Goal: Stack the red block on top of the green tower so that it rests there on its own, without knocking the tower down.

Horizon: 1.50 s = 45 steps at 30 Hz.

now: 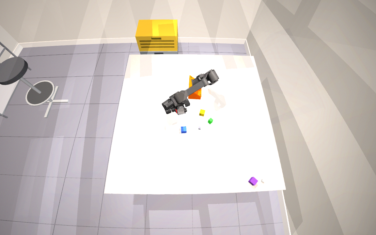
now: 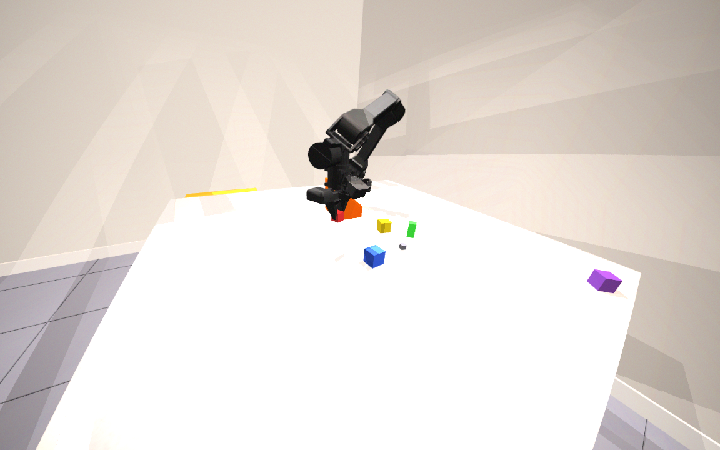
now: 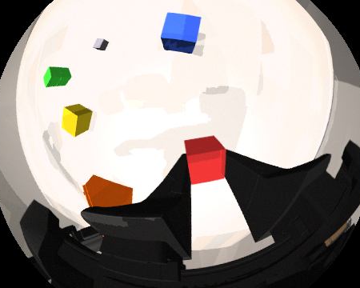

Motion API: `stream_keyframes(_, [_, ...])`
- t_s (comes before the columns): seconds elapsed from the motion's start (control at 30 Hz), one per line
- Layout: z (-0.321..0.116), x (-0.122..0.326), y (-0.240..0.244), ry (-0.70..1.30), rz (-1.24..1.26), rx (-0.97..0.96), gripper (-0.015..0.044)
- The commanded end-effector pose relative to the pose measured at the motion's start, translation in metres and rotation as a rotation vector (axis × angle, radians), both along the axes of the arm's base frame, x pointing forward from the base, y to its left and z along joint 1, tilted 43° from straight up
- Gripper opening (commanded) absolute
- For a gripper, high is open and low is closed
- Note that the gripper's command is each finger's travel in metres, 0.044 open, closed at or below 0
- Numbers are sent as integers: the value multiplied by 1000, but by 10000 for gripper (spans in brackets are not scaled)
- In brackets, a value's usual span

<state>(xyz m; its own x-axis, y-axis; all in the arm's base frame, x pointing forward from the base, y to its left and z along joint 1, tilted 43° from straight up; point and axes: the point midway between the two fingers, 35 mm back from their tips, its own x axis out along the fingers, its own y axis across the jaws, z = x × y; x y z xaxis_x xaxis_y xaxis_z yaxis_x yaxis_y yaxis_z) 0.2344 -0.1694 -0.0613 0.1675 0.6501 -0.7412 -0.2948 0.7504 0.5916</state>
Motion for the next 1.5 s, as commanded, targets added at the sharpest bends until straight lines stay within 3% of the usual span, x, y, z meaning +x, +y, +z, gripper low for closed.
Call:
stream_keyframes(0.0, [16,-3,-15,-7,1,-11,0])
stream_keyframes(0.5, [42,12,-11,-1,-2,-23,0])
stream_keyframes(1.0, [119,69,58,1,-10,-43,0])
stream_keyframes(1.47, [187,78,140,-9,-3,-12,0])
